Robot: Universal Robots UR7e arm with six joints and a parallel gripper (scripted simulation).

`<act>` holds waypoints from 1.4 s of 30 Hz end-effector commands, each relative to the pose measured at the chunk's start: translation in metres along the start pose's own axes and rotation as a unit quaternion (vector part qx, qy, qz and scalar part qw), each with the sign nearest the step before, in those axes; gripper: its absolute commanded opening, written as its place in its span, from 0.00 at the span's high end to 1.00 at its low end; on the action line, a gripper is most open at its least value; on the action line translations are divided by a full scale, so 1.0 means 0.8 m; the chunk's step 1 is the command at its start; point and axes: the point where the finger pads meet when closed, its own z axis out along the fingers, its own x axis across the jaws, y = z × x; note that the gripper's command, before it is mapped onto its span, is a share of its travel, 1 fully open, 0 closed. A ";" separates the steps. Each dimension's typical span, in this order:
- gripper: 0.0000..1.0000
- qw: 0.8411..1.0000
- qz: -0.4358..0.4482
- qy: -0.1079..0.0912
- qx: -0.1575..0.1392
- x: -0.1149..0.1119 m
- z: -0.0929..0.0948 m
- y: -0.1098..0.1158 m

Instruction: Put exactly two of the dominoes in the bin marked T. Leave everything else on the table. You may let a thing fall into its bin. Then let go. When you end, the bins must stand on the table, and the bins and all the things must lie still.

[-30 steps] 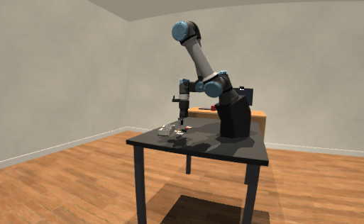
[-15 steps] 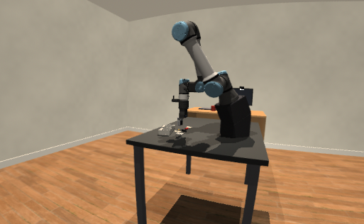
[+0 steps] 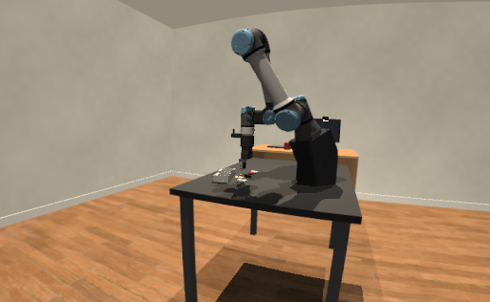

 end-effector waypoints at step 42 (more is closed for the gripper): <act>0.21 1.000 0.000 0.000 0.000 0.000 0.083 -0.001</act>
